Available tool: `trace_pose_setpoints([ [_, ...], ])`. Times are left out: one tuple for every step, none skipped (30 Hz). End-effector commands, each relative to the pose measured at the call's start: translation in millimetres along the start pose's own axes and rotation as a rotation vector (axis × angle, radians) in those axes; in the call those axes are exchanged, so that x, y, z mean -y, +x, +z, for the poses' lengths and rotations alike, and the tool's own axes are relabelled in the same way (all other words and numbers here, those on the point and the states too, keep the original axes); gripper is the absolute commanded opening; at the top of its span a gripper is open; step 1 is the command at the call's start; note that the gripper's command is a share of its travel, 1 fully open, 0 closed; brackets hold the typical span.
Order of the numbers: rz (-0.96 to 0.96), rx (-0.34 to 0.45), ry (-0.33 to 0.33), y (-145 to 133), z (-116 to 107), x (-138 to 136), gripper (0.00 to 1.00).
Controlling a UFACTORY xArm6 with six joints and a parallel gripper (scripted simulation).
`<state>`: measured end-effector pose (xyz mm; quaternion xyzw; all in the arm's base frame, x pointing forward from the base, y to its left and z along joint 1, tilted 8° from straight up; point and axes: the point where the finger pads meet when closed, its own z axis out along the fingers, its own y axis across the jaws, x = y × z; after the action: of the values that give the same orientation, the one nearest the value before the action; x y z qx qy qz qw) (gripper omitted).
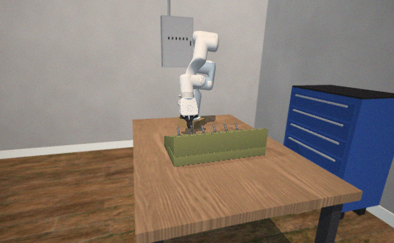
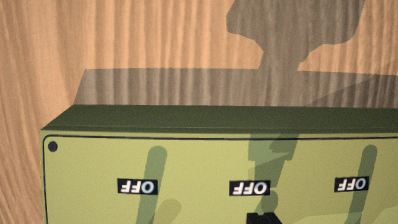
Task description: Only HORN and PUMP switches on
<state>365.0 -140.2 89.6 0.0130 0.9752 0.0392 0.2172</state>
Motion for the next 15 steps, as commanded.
trace_pose_setpoints([
  [0.000, 0.002, 0.001, -4.3, -0.5, 0.4, 0.00],
  [0.000, 0.002, 0.001, -4.8, -0.5, 0.4, 0.00],
  [0.000, 0.002, 0.001, -5.1, -0.5, 0.4, 0.00],
  [0.000, 0.002, 0.001, -5.5, -0.5, 0.4, 0.00],
  [0.000, 0.002, 0.001, -5.8, -0.5, 0.4, 0.00],
  [0.000, 0.002, 0.001, -5.8, -0.5, 0.4, 0.00],
  [0.000, 0.002, 0.001, -5.8, -0.5, 0.4, 0.00],
  [0.000, 0.002, 0.001, -6.1, -0.5, 0.4, 0.00],
  [0.000, 0.002, 0.001, -6.3, -0.5, 0.4, 0.00],
  [0.000, 0.002, 0.001, -6.5, -0.5, 0.4, 0.00],
  [0.000, 0.002, 0.001, -6.7, -0.5, 0.4, 0.00],
  [0.000, 0.002, 0.001, -6.8, -0.5, 0.4, 0.00],
  [0.000, 0.002, 0.001, -6.9, -0.5, 0.4, 0.00],
  [0.000, 0.002, 0.001, -7.0, -0.5, 0.4, 0.00],
  [0.000, 0.002, 0.001, -7.0, -0.5, 0.4, 0.00],
])
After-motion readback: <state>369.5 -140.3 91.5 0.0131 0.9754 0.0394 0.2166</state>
